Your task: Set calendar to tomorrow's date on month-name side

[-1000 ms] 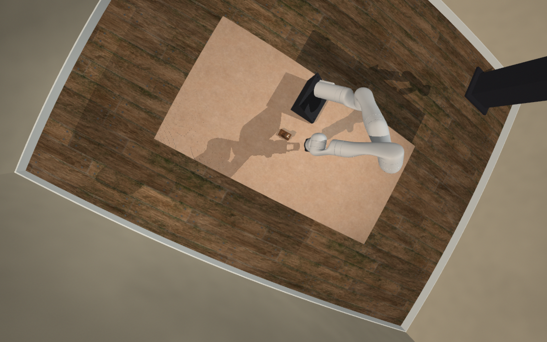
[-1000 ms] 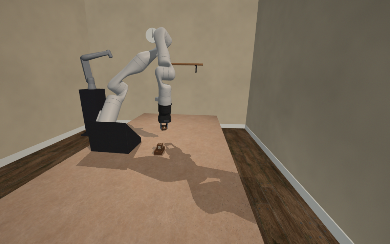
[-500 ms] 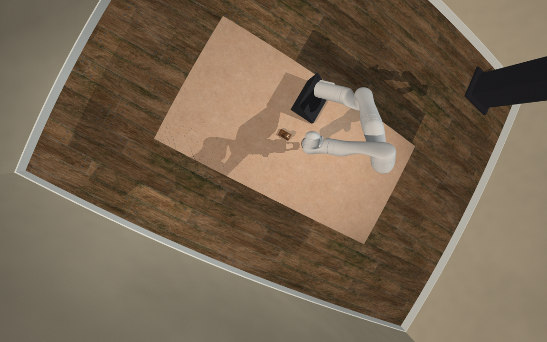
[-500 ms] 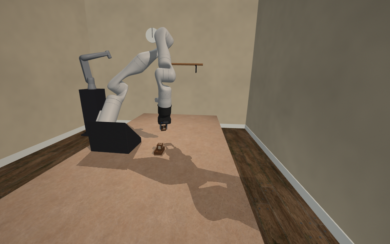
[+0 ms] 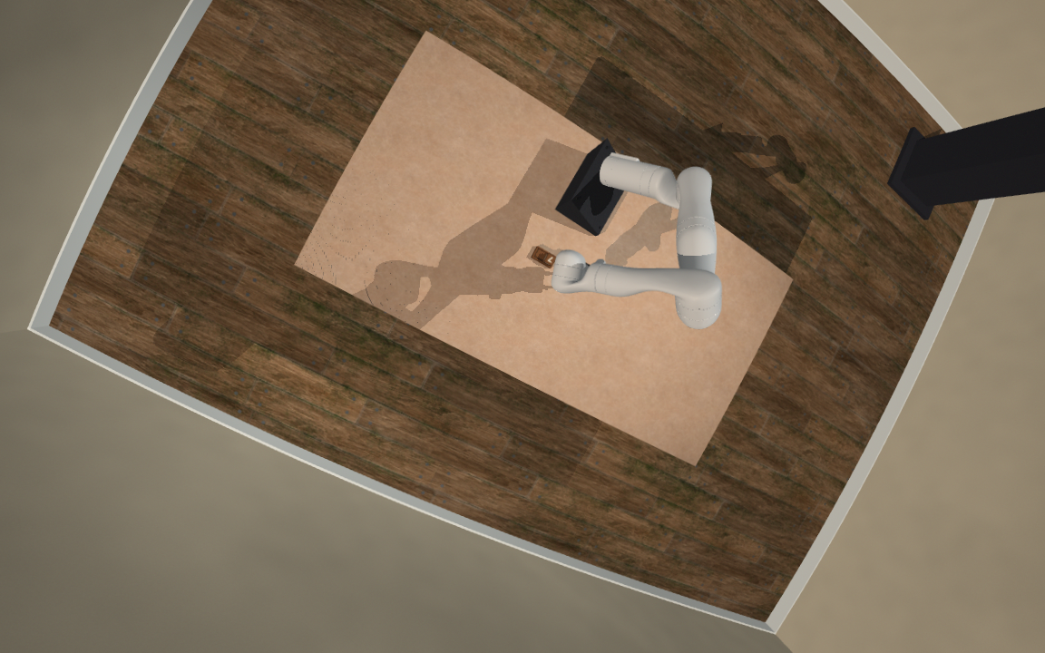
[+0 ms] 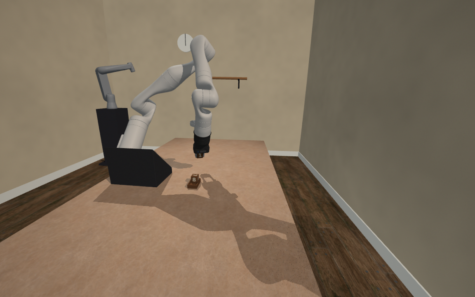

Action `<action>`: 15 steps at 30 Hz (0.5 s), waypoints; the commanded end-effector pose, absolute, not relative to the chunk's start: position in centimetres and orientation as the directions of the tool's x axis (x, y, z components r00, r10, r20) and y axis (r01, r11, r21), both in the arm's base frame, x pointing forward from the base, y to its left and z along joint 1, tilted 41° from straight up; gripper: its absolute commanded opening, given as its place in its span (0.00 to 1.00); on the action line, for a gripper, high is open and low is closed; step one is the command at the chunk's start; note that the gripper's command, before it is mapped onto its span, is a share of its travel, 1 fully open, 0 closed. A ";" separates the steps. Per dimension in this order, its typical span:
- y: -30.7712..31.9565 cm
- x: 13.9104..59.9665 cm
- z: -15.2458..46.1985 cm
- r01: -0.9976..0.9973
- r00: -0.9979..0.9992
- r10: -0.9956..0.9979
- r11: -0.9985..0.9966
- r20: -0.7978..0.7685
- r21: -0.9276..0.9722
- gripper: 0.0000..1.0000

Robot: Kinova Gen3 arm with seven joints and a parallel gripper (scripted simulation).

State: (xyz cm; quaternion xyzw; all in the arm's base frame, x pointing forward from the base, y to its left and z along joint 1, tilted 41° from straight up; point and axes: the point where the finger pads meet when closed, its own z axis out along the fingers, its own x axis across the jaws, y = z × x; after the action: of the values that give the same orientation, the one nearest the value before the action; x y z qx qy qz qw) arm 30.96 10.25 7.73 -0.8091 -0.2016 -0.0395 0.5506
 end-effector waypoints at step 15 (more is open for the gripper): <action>10.2 31.0 6.9 0.338 0.922 0.273 -0.224 0.274 -0.914 0.57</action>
State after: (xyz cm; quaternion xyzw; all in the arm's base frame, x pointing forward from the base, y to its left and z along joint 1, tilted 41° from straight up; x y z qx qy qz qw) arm 30.90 10.19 7.37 -0.7871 -0.1982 -0.0300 0.5833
